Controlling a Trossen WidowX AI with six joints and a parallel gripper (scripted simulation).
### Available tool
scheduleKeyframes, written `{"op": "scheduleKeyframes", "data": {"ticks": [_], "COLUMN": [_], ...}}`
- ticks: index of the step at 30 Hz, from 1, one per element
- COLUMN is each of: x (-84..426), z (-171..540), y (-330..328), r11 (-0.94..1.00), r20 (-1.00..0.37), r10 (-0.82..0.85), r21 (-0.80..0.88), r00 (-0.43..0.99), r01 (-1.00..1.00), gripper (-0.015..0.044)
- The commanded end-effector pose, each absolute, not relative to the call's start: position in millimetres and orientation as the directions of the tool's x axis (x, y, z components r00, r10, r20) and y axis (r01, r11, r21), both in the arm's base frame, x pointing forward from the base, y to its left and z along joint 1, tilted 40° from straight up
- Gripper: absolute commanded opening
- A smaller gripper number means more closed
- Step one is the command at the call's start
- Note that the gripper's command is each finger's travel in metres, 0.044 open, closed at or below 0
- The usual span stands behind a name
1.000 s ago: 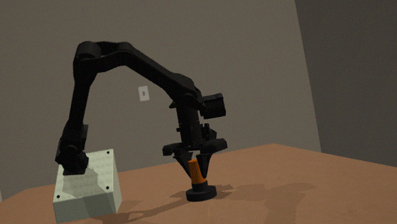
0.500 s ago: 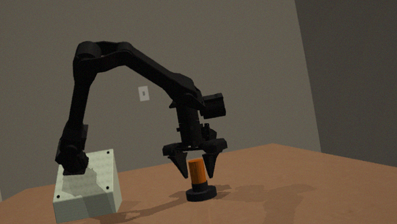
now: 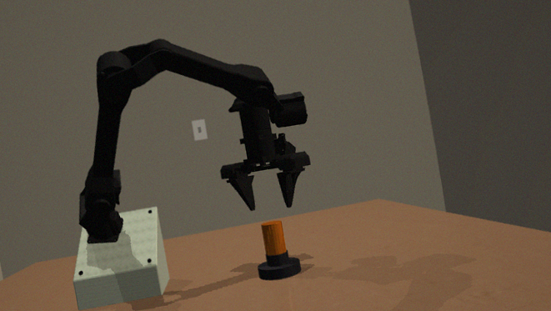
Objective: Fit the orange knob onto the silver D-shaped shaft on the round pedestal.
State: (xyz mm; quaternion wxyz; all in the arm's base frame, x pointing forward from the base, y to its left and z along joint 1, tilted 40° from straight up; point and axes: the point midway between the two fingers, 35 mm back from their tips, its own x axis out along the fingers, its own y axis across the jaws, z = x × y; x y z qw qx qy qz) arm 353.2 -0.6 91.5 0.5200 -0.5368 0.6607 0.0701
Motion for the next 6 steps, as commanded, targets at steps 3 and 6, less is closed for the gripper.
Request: {"op": "scheduleKeyframes", "data": {"ticks": [3, 6], "x": [351.0, 351.0], "z": [106.5, 106.5], "y": [12.2, 12.2], "r11": [0.421, 0.421], "r20": [-0.763, -0.763], "r10": [-0.636, -0.636], "r21": [-0.468, -0.468], "r00": [0.115, 0.115], "r01": [-0.777, -0.777], "gripper": [0.0440, 0.0440]}}
